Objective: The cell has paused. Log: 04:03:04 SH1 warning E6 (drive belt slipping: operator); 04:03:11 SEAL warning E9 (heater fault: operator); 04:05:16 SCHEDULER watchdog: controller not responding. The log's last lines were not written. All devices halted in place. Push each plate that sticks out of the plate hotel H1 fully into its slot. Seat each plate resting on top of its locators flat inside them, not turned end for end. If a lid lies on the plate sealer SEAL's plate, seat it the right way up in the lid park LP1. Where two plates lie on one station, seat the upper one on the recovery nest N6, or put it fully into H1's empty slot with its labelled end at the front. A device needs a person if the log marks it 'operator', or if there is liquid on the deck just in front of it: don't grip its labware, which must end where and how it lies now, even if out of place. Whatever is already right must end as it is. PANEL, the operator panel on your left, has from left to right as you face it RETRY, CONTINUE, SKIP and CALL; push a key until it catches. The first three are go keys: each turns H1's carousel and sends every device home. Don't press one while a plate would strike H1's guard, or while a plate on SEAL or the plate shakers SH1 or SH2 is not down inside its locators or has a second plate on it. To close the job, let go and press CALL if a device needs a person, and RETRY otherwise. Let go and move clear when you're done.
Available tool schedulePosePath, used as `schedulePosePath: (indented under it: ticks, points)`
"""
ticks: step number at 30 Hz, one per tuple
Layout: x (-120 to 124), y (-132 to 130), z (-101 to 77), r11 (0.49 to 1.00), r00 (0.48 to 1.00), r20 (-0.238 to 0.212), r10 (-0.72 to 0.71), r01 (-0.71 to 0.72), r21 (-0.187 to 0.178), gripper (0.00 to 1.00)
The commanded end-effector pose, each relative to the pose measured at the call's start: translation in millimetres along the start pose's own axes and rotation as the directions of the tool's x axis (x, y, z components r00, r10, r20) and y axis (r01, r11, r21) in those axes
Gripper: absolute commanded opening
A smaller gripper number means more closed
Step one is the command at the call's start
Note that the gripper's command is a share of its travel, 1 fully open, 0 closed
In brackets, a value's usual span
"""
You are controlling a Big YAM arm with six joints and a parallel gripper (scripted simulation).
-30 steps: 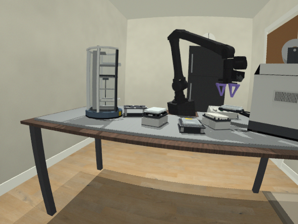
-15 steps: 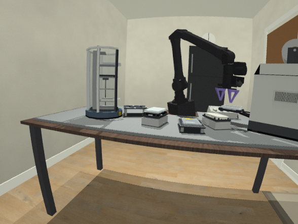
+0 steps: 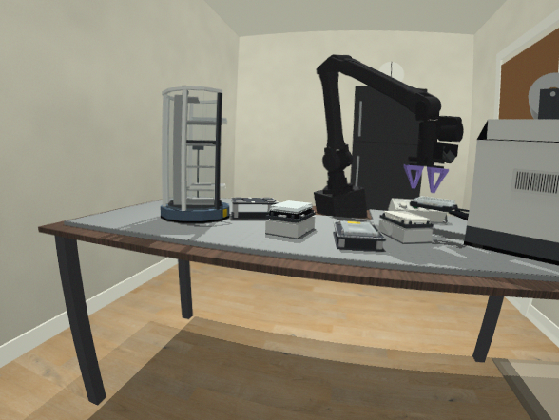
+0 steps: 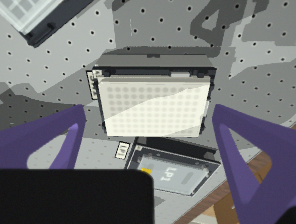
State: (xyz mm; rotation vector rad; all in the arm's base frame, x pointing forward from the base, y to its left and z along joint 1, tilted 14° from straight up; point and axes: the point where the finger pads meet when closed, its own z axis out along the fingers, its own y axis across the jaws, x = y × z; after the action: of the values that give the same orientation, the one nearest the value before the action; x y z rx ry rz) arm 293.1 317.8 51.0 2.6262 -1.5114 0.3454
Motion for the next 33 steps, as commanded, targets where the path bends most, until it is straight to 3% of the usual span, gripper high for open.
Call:
schedulePosePath:
  ticks: [1,29,30,32,33]
  points:
    - [-2.5,-15.3,-14.0,0.999,1.000,0.019,0.005,-0.006,0.046,1.00]
    - [-2.5,-15.3,-14.0,0.999,1.000,0.019,0.005,-0.006,0.046,1.00]
    - [-3.8,-30.2,-34.2,0.995,0.999,0.039,0.007,-0.011,0.098,1.00]
    - [-3.8,-30.2,-34.2,0.995,0.999,0.039,0.007,-0.011,0.098,1.00]
    - [-4.2,-23.7,-37.0,0.997,1.000,0.031,-0.001,-0.001,0.078,1.00]
